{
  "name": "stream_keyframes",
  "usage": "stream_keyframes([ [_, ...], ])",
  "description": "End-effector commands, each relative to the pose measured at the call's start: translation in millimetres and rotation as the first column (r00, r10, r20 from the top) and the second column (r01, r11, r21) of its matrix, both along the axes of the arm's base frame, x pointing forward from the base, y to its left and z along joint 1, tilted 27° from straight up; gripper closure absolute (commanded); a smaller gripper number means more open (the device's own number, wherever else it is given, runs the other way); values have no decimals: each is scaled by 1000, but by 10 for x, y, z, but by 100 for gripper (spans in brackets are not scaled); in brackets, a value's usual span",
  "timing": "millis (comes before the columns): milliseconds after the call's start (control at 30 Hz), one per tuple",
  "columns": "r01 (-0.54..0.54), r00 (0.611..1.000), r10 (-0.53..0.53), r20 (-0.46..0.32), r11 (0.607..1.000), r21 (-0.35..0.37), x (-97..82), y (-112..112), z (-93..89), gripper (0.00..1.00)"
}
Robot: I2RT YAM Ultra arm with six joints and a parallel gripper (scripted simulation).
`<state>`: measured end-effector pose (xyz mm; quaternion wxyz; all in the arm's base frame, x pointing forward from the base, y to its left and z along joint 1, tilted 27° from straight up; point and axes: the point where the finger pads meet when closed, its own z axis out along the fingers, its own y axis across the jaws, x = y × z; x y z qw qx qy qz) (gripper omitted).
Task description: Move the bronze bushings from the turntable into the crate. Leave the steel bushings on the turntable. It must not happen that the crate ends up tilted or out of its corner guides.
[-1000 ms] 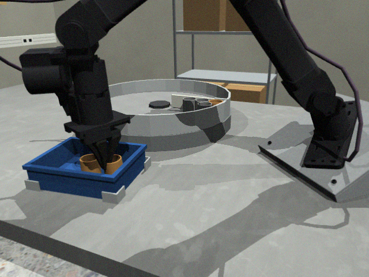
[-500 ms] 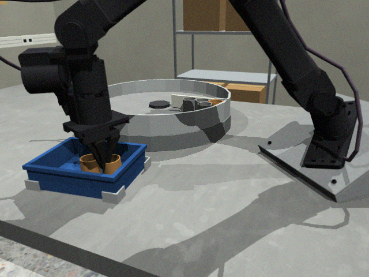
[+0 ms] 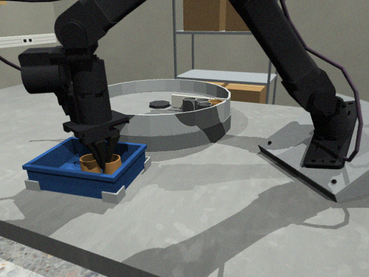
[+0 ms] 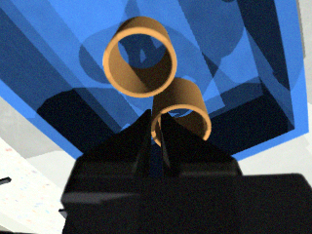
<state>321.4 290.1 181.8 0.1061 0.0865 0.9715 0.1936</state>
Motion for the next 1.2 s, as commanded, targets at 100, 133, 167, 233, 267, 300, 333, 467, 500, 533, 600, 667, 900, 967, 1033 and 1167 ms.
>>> stream_keyframes([
  [100,9,999,-10,48,1000,22,65,25,188,100],
  [133,9,999,-10,48,1000,22,65,25,188,100],
  [167,9,999,-10,48,1000,22,65,25,188,100],
  [233,9,999,-10,48,1000,22,65,25,188,100],
  [267,9,999,-10,48,1000,22,65,25,188,100],
  [300,9,999,-10,48,1000,22,65,25,188,100],
  [333,9,999,-10,48,1000,22,65,25,188,100],
  [467,9,998,-11,54,1000,27,72,31,202,100],
  [500,9,998,-11,54,1000,27,72,31,202,100],
  [533,9,998,-11,60,999,32,80,36,215,100],
  [600,9,998,-11,67,999,37,80,35,235,100],
  [667,9,998,-11,59,999,31,58,17,199,100],
  [900,9,999,-11,51,1000,24,38,1,178,100],
  [967,9,999,-11,51,1000,24,38,1,178,100],
  [1033,9,999,-11,51,1000,24,38,1,178,100],
  [1167,9,999,-11,51,1000,24,38,1,178,100],
])
